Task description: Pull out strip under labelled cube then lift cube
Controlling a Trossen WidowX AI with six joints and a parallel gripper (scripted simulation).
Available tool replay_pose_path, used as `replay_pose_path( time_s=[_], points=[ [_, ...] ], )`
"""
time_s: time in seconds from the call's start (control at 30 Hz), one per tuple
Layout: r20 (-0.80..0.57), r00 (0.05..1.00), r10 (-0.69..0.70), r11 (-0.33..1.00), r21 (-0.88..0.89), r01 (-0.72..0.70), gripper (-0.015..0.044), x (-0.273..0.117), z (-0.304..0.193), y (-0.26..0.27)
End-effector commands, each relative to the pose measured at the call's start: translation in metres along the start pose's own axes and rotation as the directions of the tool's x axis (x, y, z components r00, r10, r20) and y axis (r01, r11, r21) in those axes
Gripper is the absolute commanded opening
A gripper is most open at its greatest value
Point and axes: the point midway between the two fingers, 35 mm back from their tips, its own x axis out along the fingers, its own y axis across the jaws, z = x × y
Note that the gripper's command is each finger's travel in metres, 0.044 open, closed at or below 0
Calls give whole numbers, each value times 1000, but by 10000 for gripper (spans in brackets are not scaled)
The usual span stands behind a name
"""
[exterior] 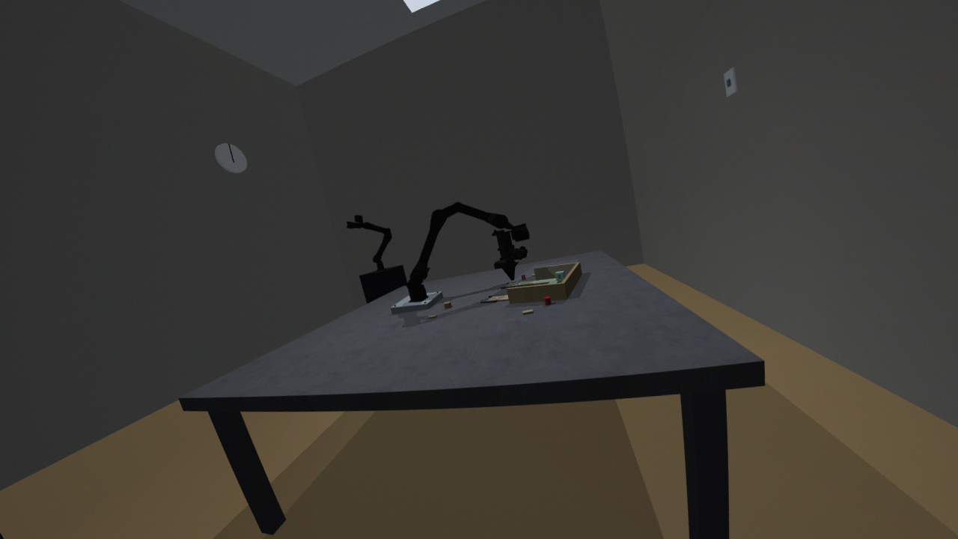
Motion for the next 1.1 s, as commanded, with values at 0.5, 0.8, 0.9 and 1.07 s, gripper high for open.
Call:
replay_pose_path(
  time_s=[0.5,0.8,0.9,1.07],
  points=[
    [-5,1000,0,1000,3,0,0,18,-4,0],
    [-5,1000,0,1000,3,0,0,19,-4,0],
    [-5,1000,0,1000,3,0,0,19,-4,0],
    [-5,1000,0,1000,3,0,0,19,-4,0]
  ],
)
